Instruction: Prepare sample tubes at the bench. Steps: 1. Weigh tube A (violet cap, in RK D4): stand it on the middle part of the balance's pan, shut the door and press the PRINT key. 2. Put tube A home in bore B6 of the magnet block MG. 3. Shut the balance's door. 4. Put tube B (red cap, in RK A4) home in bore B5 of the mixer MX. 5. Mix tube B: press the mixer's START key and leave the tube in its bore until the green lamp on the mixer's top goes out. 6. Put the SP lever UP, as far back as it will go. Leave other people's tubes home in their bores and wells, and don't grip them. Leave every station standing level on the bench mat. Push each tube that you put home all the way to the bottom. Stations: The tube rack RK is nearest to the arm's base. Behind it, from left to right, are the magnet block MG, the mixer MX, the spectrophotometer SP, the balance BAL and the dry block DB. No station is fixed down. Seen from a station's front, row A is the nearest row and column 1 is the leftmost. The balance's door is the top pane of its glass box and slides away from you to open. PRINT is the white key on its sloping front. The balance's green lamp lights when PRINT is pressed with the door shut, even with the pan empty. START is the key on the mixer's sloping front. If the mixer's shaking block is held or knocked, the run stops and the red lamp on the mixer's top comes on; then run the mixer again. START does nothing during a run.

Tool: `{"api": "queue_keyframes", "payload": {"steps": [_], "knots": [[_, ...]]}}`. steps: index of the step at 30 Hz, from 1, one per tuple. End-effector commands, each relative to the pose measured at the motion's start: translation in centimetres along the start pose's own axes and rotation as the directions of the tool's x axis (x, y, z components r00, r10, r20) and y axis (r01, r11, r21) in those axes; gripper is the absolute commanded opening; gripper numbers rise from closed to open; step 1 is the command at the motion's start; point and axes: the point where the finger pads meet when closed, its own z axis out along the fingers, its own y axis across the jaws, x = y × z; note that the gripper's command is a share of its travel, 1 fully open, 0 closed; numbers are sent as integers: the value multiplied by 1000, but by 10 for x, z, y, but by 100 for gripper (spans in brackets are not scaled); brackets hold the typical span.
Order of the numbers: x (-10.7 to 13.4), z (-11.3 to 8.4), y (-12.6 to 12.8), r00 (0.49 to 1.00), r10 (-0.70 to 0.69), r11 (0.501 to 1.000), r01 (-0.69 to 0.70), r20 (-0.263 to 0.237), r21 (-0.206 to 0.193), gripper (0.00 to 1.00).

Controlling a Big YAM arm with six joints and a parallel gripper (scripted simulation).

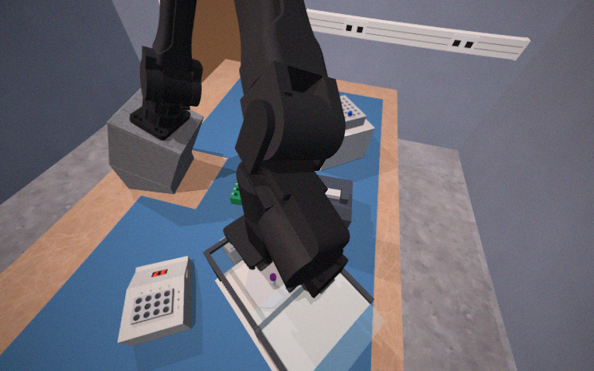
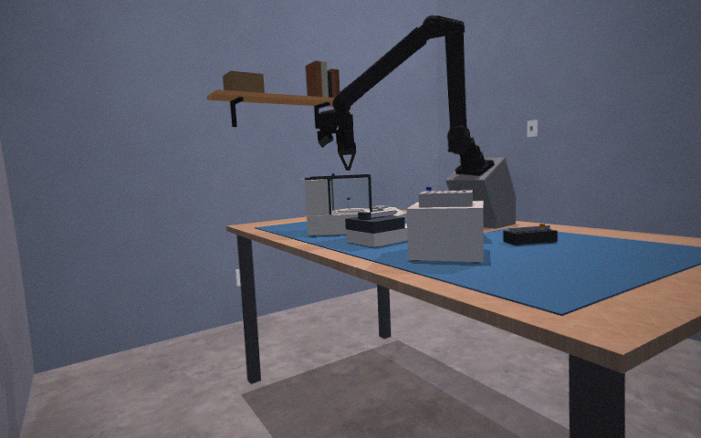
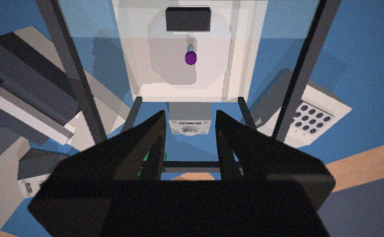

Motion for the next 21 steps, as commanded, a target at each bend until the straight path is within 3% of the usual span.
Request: {"api": "queue_keyframes", "payload": {"steps": [1,3,4,17,19,20,21], "knots": [[-7,5,3,1000,1,1000,-1,16,3,36],[-13,1,3,1000,-2,1000,2,30,7,36],[-5,11,2,1000,5,1000,-5,8,2,36],[-5,33,2,1000,5,1000,-5,7,1,36],[-5,33,2,1000,5,1000,-5,7,1,36],[-8,24,5,999,-2,1000,2,33,7,36],[-7,30,5,1000,-1,1000,1,23,4,36]]}}
